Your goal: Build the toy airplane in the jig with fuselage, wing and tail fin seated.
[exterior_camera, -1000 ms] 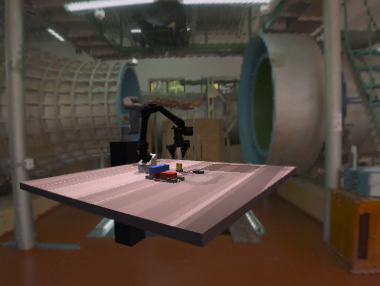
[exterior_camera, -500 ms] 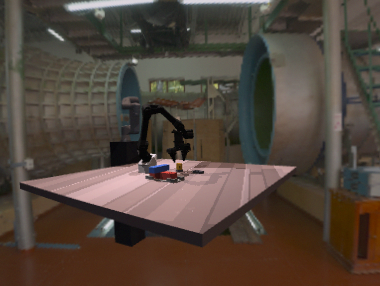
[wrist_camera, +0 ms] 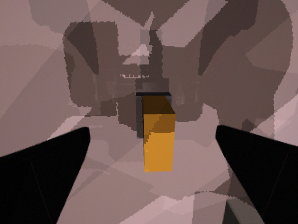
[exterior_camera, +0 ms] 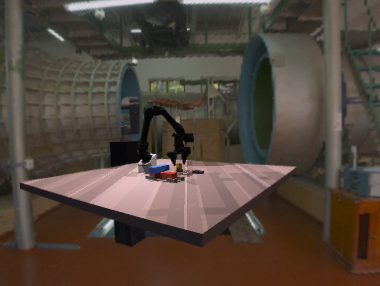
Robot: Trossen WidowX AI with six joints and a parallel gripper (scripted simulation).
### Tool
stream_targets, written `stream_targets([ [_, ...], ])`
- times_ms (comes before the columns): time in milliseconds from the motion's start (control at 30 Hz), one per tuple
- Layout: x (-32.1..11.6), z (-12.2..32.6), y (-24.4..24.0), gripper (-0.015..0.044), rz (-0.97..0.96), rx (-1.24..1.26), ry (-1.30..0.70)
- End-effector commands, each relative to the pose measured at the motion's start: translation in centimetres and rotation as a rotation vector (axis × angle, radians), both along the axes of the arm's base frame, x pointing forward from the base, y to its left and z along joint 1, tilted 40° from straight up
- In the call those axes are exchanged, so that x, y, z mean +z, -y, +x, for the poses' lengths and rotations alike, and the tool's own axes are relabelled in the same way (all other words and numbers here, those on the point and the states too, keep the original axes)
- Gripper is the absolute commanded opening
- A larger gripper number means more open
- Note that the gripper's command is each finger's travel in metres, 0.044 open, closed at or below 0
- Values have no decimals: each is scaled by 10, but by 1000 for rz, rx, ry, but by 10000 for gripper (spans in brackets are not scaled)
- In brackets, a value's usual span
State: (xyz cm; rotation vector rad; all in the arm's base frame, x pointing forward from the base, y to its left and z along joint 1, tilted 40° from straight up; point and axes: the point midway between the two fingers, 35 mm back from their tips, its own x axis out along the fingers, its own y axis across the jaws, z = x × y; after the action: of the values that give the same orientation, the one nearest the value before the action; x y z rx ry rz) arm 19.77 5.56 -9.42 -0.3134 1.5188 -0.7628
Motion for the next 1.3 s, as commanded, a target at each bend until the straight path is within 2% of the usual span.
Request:
stream_targets([
  [0,-4,-1,4,440,-4,5,-3],
  [433,-17,-5,16,440,-5,4,-3],
  [900,-17,-5,16,72,-5,4,-3],
  [1133,-17,-5,16,26,-5,4,-3],
  [1167,-17,-5,16,0,-5,4,-3],
  [1267,-16,-3,12,0,4,12,6],
])
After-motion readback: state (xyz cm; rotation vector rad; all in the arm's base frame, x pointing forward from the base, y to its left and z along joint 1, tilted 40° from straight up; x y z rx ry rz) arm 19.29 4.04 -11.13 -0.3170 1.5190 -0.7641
